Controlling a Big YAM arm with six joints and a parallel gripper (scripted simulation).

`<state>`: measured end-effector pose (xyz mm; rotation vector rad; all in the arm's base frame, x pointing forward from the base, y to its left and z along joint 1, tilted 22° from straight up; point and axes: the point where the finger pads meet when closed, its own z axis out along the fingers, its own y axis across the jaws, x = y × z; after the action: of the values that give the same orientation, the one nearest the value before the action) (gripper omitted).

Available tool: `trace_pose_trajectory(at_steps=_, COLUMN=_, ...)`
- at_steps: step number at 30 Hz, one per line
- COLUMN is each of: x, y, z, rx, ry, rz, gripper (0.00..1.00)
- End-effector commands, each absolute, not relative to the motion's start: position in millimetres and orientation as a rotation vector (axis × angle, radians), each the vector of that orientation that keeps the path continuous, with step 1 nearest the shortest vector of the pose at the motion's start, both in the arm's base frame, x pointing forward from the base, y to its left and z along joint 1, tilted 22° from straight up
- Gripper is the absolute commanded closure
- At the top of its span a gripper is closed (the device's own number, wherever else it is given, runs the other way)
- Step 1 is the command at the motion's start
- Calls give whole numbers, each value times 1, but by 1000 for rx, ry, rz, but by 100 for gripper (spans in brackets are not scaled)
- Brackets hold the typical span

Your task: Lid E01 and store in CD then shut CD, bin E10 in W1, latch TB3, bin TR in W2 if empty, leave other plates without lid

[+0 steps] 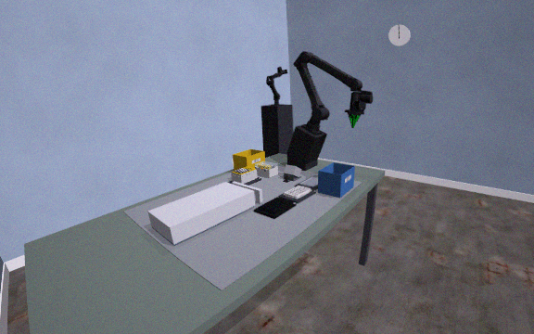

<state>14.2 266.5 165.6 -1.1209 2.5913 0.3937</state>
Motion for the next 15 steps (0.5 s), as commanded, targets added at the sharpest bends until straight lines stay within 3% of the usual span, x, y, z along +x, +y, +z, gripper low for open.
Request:
trace_pose_trajectory(at_steps=1, x=30, y=285, z=187, rx=-1109, ry=2580, rz=408, gripper=100)
trace_pose_trajectory(at_steps=15, x=92, y=300, z=172, rx=-1021, ry=2658, rz=351, gripper=100)
